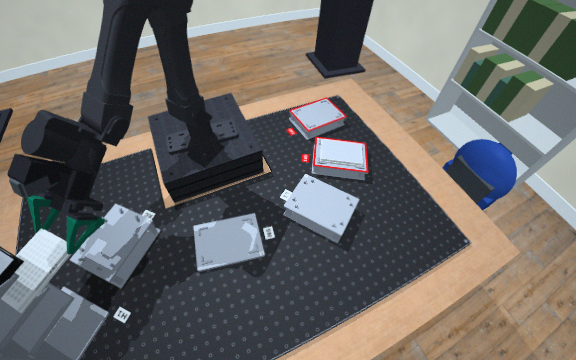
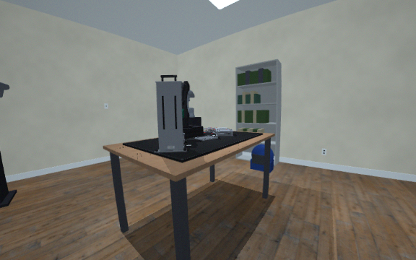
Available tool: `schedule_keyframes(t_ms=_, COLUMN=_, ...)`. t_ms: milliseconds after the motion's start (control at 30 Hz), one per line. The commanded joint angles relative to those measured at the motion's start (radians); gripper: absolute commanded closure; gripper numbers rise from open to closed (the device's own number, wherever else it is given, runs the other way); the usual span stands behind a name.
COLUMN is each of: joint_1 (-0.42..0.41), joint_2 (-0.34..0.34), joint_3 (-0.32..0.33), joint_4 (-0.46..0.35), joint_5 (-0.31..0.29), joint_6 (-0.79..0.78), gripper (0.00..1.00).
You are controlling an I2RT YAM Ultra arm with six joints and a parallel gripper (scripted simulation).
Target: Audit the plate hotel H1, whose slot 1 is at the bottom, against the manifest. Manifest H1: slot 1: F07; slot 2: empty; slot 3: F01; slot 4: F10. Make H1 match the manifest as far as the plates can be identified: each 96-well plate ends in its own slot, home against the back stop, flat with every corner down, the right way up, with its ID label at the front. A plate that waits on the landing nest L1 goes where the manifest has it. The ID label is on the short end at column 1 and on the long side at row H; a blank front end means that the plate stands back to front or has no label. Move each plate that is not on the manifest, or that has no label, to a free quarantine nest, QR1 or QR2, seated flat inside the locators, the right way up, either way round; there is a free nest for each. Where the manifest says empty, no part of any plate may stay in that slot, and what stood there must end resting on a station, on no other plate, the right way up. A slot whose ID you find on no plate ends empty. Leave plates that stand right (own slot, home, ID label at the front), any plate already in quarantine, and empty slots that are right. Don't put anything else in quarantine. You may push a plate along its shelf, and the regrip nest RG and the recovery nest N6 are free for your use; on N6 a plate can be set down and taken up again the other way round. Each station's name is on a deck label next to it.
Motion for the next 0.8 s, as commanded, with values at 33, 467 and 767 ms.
schedule_keyframes(t_ms=33, joint_1=-0.003, joint_2=-0.024, joint_3=-0.005, joint_4=0.001, joint_5=-0.005, joint_6=-0.002, gripper=0.14)
schedule_keyframes(t_ms=467, joint_1=-0.017, joint_2=-0.096, joint_3=-0.064, joint_4=-0.014, joint_5=-0.018, joint_6=-0.009, gripper=0.14)
schedule_keyframes(t_ms=767, joint_1=-0.026, joint_2=-0.137, joint_3=-0.094, joint_4=-0.025, joint_5=-0.025, joint_6=-0.013, gripper=0.14)
